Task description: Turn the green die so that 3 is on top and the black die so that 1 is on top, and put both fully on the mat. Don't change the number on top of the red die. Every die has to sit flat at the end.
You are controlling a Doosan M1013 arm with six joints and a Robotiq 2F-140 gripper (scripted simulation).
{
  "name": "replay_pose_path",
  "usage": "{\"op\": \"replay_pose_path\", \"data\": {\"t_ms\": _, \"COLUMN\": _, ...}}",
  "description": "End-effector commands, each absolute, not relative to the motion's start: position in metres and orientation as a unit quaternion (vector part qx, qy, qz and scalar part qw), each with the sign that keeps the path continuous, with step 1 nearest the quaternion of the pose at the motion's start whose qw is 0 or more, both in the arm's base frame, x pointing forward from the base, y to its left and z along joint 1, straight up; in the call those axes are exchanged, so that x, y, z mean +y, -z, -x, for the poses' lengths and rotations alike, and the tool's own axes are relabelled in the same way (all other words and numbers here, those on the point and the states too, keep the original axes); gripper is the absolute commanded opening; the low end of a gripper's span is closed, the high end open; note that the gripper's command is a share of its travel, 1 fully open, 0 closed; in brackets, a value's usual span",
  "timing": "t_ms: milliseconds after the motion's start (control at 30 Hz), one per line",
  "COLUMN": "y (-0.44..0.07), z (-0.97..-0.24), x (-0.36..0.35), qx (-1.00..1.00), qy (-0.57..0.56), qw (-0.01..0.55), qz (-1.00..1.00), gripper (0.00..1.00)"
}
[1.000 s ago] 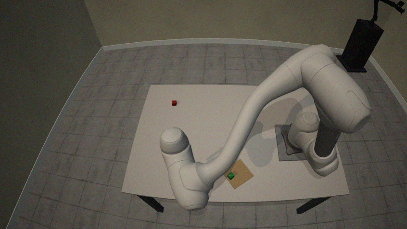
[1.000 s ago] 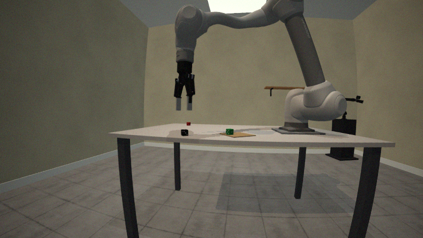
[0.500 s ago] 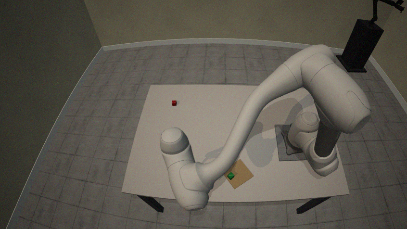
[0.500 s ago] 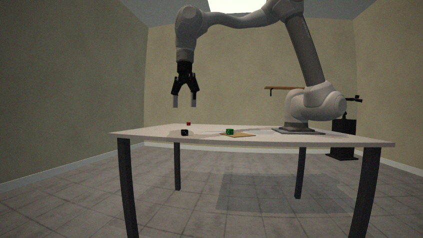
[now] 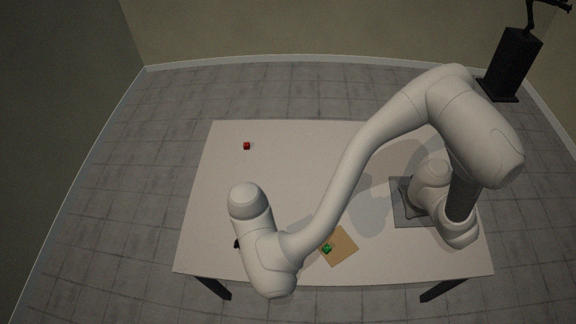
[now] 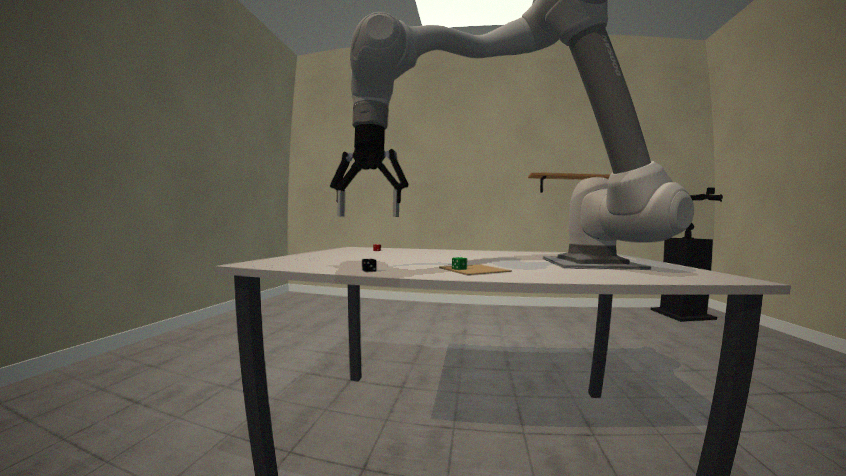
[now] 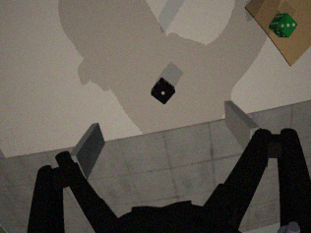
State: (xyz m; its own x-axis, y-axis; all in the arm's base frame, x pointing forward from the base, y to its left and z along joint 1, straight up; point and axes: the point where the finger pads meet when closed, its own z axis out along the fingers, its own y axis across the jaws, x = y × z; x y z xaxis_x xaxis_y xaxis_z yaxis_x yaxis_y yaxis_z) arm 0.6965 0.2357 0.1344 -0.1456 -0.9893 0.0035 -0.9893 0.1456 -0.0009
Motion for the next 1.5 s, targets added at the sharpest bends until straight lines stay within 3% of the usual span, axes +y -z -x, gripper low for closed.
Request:
{"op": "replay_pose_path", "data": {"t_ms": 0, "y": -0.134, "z": -0.696, "x": 0.236, "qx": -0.727, "qy": 0.003, "qw": -0.001, "qz": -0.687, "gripper": 1.0}}
{"op": "replay_pose_path", "data": {"t_ms": 767, "y": -0.125, "z": -0.695, "x": 0.234, "qx": -0.33, "qy": 0.002, "qw": -0.002, "qz": -0.944, "gripper": 1.0}}
{"op": "replay_pose_path", "data": {"t_ms": 1467, "y": -0.118, "z": -0.693, "x": 0.232, "qx": 0.074, "qy": 0.001, "qw": -0.003, "qz": -0.997, "gripper": 1.0}}
